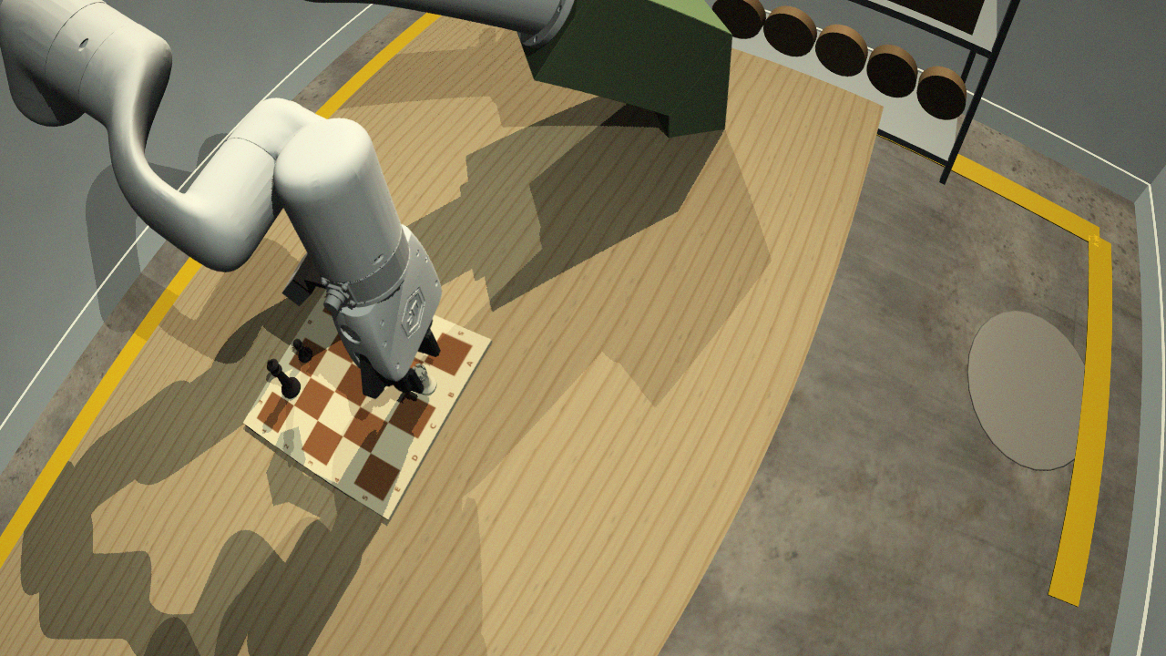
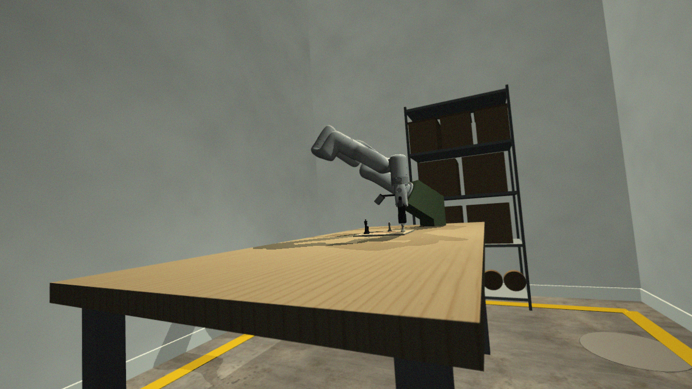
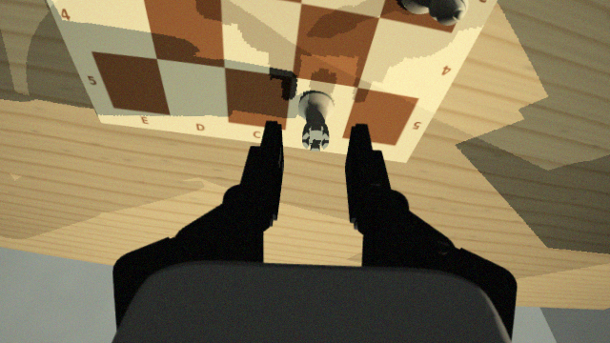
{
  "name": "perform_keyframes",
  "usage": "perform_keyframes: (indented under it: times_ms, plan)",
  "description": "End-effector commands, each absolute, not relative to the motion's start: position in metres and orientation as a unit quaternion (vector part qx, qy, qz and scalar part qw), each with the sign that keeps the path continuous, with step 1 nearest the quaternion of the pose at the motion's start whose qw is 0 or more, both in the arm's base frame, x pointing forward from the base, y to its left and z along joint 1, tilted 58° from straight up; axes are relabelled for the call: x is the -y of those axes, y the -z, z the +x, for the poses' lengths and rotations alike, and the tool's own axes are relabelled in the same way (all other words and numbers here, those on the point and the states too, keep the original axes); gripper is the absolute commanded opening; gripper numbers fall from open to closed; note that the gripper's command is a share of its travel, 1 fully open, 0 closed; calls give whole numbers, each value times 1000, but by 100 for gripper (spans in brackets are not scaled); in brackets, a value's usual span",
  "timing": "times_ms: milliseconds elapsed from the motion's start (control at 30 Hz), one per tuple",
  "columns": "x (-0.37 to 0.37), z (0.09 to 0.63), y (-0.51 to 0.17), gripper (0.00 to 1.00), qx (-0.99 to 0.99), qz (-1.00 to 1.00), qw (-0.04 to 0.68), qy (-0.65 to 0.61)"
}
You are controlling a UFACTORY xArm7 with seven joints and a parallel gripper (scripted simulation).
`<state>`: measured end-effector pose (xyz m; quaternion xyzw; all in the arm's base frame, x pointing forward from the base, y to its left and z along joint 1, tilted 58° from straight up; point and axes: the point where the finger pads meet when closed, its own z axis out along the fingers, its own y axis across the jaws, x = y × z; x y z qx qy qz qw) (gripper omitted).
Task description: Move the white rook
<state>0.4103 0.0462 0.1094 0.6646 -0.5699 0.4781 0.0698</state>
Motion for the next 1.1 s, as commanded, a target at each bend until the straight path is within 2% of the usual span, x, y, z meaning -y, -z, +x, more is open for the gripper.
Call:
perform_keyframes:
  times_ms: [0,1067]
  plan:
    - [-45,413,-107,37,569,665,69,-478]
    - [-30,426,-95,37,569,665,69,-478]
